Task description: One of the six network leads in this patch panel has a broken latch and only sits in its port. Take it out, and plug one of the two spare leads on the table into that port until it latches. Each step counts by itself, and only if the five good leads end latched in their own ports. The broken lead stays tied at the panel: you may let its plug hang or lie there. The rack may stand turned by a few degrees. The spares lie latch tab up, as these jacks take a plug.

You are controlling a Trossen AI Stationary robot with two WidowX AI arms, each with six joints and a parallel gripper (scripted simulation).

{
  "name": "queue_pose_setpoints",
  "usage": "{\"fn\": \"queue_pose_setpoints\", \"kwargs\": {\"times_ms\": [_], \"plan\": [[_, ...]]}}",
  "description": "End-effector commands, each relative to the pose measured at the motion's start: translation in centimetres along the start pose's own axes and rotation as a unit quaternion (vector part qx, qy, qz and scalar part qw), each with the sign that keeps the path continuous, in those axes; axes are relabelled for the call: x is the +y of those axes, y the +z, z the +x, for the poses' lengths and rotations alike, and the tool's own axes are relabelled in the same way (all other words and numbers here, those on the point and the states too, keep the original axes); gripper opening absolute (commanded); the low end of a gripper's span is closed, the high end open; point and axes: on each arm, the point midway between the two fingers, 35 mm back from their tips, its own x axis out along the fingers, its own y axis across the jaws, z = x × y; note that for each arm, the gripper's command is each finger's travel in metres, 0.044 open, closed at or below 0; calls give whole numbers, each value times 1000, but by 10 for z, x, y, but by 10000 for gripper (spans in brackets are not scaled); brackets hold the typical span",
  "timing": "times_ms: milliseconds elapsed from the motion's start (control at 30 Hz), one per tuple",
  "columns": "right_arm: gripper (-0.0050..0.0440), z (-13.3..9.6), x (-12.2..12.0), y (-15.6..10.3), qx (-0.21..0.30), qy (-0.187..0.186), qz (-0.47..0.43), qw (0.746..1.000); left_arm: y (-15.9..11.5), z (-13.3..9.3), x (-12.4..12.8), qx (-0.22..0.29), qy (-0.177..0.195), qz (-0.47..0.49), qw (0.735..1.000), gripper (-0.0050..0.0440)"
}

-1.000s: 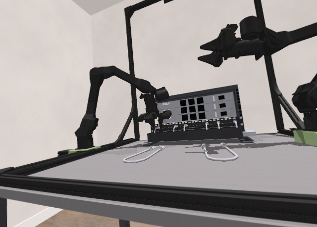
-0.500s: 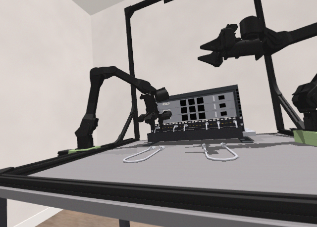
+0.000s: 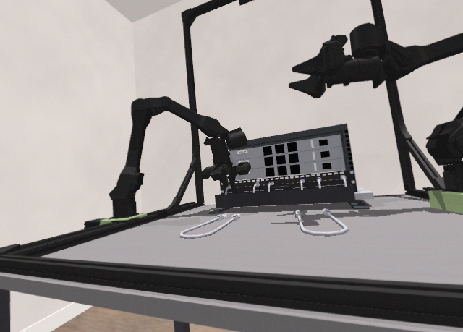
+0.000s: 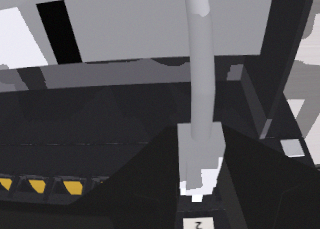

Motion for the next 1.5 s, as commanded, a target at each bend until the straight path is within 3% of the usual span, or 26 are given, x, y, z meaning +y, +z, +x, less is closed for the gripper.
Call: {"fn": "queue_pose_setpoints", "kwargs": {"times_ms": [0,767,800,1467], "plan": [[0,0,0,0,0,1,0,1000,0,0,0,0,0,0,1000,440],[0,0,0,0,0,0,0,1000,0,0,0,0,0,0,1000,440],[54,0,0,0,0,0,0,1000,0,0,0,0,0,0,1000,440],[54,0,0,0,0,0,0,1000,0,0,0,0,0,0,1000,440]]}}
